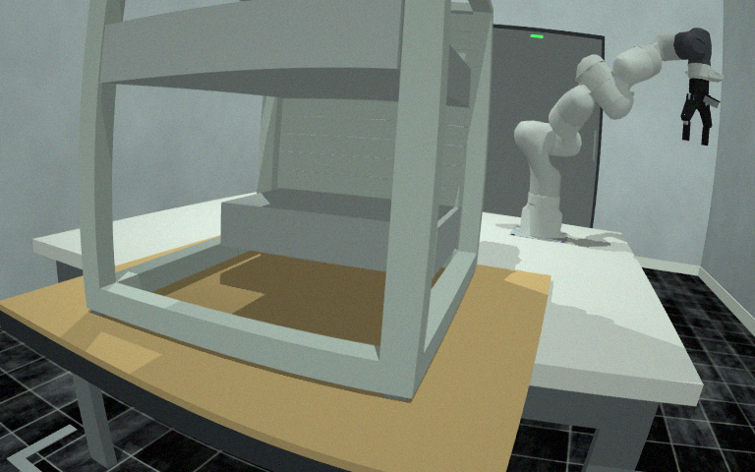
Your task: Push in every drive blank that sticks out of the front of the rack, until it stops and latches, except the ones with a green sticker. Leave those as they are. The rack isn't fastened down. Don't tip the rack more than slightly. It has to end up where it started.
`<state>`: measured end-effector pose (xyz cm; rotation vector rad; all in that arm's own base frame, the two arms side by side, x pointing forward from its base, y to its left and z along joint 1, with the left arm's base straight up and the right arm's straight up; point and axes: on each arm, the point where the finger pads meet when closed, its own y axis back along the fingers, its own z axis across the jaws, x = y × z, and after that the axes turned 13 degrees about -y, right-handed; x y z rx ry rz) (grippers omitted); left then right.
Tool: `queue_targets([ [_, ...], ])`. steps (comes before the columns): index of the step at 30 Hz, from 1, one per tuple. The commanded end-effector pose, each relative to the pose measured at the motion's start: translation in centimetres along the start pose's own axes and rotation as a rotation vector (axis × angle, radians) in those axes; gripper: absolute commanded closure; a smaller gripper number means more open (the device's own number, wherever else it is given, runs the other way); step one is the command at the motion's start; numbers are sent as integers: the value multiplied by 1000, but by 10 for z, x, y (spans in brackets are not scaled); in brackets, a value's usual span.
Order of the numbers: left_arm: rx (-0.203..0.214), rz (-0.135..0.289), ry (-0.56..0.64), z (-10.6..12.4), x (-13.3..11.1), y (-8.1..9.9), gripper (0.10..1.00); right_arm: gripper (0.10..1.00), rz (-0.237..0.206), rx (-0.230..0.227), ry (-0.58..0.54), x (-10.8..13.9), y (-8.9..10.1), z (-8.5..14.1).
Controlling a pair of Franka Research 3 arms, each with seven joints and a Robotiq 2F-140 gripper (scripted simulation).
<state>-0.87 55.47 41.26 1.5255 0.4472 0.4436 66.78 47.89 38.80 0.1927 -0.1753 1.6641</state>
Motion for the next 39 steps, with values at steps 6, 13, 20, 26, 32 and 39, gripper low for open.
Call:
queue_targets([
  [6, -2, 2, 5, 0, 0, 0, 98, 999, 0, 1, 4, -1, 0, 0],
  [13, -2, 2, 5, 0, 0, 0, 98, 999, 0, 1, 4, -1, 0, 0],
  [20, -2, 2, 5, 0, 0, 0, 98, 999, 0, 1, 4, -1, 0, 0],
  [26, -2, 2, 5, 0, 0, 0, 98, 999, 0, 1, 4, -1, -6, 0],
  [32, -2, 2, 5, 0, 0, 0, 98, 999, 0, 1, 4, -1, -10, 0],
  [39, -2, 2, 5, 0, 0, 0, 98, 999, 0, 1, 4, -1, -10, 0],
])
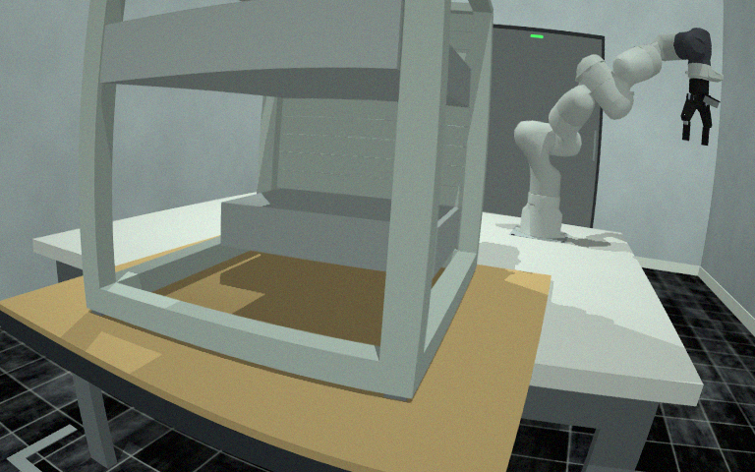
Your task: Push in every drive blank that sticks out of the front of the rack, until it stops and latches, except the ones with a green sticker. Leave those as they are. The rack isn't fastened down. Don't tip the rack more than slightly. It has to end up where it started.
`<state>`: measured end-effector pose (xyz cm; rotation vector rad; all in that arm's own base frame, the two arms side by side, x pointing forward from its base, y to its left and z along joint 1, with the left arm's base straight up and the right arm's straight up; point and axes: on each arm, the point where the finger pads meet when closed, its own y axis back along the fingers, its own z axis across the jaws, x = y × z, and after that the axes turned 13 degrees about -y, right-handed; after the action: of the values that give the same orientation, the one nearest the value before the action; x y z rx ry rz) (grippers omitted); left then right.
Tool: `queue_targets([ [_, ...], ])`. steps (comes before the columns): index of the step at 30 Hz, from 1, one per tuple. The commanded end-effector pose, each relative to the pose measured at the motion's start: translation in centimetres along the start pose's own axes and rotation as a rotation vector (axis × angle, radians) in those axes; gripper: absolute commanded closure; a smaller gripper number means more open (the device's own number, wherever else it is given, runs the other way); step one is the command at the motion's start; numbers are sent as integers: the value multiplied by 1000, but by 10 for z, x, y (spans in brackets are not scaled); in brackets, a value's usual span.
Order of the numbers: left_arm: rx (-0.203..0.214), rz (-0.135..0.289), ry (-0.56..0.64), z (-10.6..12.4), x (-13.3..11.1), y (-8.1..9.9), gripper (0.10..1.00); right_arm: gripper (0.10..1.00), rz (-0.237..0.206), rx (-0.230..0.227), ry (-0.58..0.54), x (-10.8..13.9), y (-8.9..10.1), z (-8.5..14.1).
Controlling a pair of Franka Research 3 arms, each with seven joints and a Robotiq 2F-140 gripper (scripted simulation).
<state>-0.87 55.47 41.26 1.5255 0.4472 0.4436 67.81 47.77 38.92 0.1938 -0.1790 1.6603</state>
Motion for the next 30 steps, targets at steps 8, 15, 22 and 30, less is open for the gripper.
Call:
queue_targets([
  [8, -2, 2, 5, 0, 0, 0, 98, 999, 4, 3, 7, 1, -9, -2],
  [15, -2, 2, 5, 0, 0, 0, 98, 999, 4, 3, 7, 1, -10, -2],
  [22, -2, 2, 5, 0, 0, 0, 98, 999, 4, 3, 7, 1, -11, -2],
  [30, -2, 2, 5, 0, 0, 0, 98, 999, 4, 3, 7, 1, -20, -2],
])
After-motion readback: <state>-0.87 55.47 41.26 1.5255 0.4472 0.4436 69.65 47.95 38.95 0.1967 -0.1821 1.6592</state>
